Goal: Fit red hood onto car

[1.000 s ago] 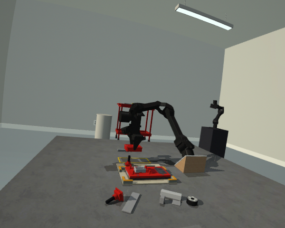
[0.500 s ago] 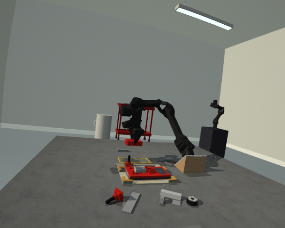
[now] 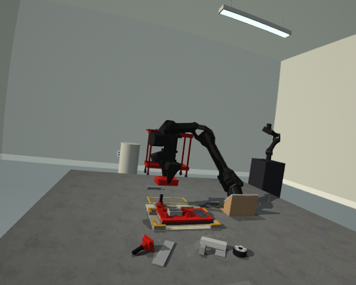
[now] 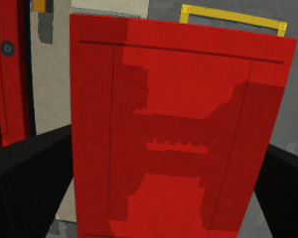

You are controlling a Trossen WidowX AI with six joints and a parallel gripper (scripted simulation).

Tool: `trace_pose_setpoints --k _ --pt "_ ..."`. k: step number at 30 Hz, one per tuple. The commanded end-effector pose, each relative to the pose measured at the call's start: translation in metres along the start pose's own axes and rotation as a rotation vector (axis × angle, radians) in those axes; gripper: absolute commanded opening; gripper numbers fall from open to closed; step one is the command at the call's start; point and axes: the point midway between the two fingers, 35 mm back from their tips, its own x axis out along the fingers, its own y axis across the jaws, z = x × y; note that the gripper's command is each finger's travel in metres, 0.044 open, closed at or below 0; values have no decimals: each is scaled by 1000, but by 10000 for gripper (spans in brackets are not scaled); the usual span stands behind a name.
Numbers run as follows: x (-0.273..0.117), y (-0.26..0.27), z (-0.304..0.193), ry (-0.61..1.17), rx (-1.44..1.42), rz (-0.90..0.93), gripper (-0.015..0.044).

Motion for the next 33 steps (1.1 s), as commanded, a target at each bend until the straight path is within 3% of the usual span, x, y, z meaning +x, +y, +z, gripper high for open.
trace_pose_setpoints --k 1,25,33 --pt "-1 24 5 2 -10 10 0" --pt "0 156 1 -1 19 -4 0" --pt "2 158 0 -1 21 -6 0"
